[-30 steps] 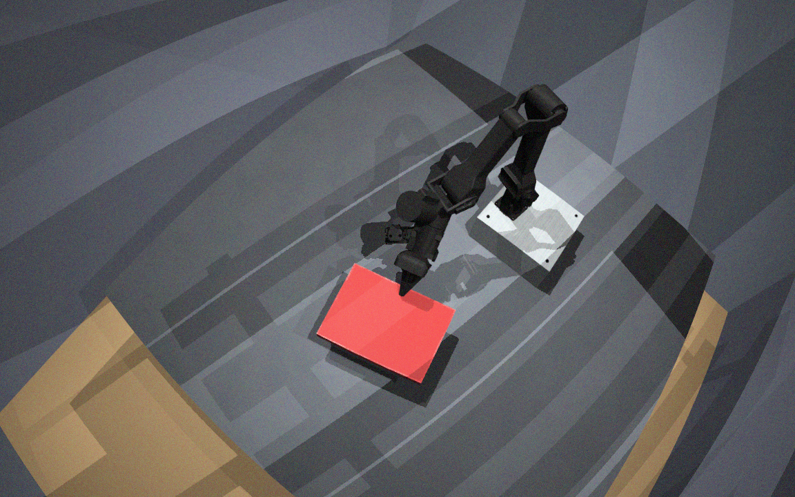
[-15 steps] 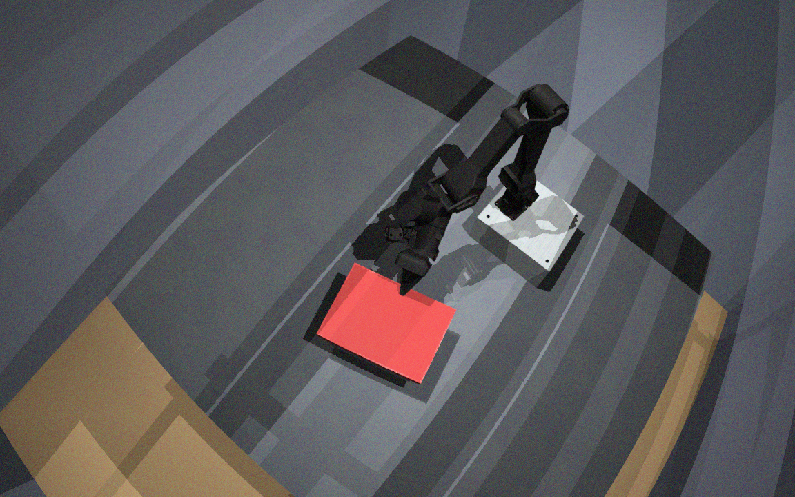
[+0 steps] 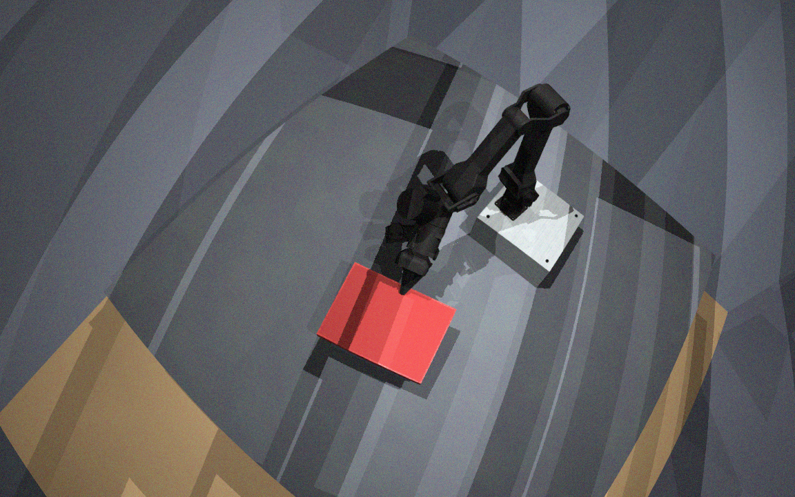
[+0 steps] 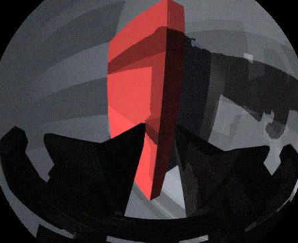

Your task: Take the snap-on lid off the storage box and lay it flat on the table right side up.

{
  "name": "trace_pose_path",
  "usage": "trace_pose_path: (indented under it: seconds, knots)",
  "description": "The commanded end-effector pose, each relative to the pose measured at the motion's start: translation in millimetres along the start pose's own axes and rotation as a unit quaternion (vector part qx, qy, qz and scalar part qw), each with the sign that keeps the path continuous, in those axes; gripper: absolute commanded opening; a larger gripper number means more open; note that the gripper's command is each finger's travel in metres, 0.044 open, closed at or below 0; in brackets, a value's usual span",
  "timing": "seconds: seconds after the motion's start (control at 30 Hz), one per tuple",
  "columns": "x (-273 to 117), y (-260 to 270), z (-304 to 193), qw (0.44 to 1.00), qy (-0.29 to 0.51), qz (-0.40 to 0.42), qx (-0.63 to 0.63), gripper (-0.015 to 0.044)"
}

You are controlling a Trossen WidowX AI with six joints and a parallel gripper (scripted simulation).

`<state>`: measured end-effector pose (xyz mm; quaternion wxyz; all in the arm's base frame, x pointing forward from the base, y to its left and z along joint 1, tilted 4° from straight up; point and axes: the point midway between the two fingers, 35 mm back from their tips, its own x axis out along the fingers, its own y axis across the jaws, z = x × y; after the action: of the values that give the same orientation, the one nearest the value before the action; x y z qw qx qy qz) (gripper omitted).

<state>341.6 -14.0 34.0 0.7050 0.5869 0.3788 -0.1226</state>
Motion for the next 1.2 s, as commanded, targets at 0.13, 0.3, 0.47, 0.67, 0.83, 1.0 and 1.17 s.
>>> trace_pose_path:
  seconds: [0.13,0.3,0.47,0.67,0.83,1.0,1.17]
  knots:
    - [-2.6,3.1,0.0,1.000,-0.001,0.002,0.000,0.0000]
    - [-3.2,4.0,0.2,1.000,-0.001,0.002,0.000,0.0000]
    - [-2.3,3.0,0.3,1.000,-0.001,0.001,0.000,0.0000]
    - [-1.9,3.4,0.3,1.000,-0.001,0.001,0.000,0.0000]
    - [-1.5,3.7,0.3,1.000,-0.001,0.001,0.000,0.0000]
    - [-1.3,3.9,0.3,1.000,-0.001,0.001,0.000,0.0000]
    - [-0.9,4.2,0.3,1.000,-0.001,0.001,0.000,0.0000]
